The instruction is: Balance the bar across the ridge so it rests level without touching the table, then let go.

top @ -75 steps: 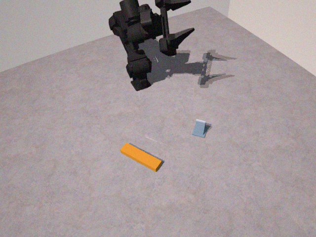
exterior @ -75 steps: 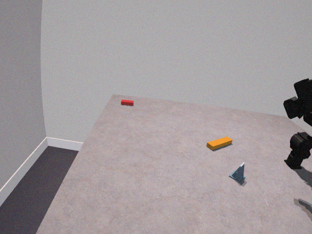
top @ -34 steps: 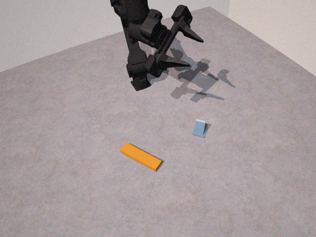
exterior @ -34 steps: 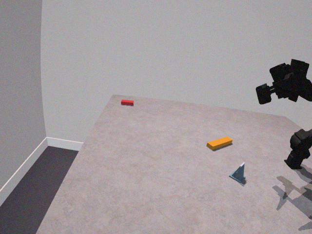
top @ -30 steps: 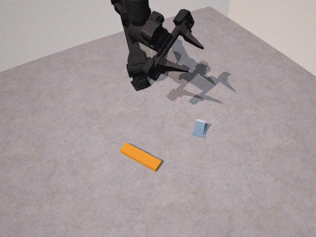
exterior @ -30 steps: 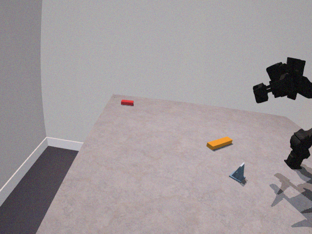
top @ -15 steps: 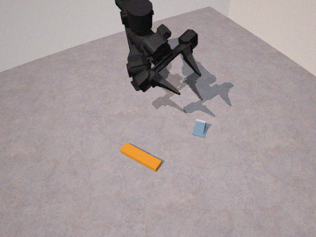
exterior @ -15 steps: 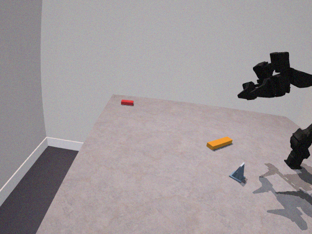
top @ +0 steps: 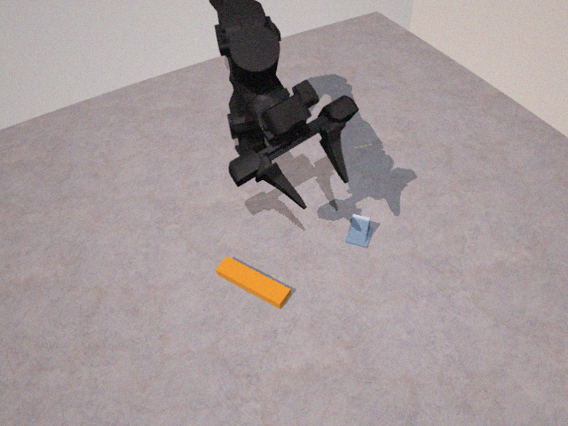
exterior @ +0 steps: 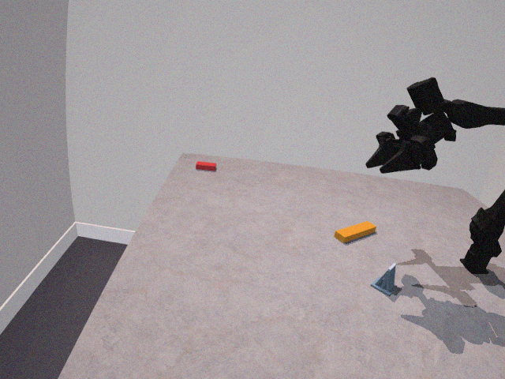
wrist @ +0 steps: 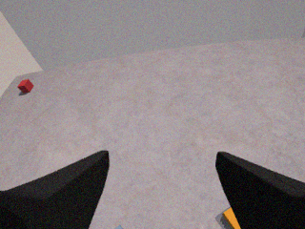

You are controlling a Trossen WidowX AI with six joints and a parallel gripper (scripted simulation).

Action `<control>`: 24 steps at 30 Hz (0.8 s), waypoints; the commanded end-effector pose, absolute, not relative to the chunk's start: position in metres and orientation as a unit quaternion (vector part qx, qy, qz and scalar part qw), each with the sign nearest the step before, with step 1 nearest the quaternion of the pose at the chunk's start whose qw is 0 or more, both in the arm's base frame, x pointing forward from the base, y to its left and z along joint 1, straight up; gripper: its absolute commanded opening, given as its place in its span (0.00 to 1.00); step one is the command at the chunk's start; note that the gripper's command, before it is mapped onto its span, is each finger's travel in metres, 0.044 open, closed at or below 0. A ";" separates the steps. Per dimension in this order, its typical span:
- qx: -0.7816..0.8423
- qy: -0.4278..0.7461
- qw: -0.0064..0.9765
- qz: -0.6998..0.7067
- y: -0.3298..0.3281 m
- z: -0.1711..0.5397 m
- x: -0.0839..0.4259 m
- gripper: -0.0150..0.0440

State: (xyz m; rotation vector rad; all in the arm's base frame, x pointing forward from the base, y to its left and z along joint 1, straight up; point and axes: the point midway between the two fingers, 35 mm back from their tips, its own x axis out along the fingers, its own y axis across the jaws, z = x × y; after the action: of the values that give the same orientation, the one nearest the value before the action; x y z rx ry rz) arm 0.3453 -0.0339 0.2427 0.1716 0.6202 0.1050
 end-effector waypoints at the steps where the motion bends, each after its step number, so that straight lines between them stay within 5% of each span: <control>1: 0.063 0.335 0.939 0.045 -0.042 0.232 0.350 0.79; 24: -0.088 0.524 0.844 0.068 -0.089 0.173 0.359 0.79</control>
State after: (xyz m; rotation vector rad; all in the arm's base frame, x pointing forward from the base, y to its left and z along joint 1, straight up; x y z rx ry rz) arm 0.3588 -0.0832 0.1816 -0.1581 1.0549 0.1308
